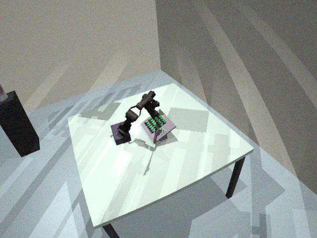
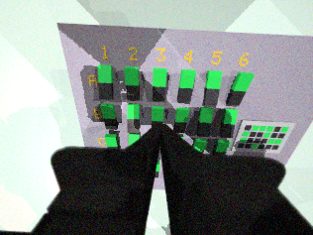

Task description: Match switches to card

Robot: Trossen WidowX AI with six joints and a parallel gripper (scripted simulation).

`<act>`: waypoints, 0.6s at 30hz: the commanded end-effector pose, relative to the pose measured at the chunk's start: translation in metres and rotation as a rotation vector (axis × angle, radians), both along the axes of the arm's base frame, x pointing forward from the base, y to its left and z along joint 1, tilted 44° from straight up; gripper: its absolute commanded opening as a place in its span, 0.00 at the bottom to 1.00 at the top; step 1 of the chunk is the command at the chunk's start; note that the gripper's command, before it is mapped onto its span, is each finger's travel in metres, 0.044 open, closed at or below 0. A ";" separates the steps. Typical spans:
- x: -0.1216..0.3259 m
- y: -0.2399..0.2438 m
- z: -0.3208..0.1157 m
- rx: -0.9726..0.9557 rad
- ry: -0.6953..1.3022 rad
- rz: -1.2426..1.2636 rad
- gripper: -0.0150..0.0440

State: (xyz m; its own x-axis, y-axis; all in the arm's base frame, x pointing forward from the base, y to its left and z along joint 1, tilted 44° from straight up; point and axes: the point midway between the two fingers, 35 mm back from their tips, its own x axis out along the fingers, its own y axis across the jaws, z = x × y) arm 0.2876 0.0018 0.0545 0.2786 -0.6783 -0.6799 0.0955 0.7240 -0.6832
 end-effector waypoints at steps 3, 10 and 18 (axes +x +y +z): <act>0.001 -0.005 -0.009 -0.003 0.014 0.000 0.25; 0.004 -0.012 -0.016 -0.004 0.013 0.000 0.25; 0.007 -0.019 -0.023 -0.004 0.013 0.000 0.25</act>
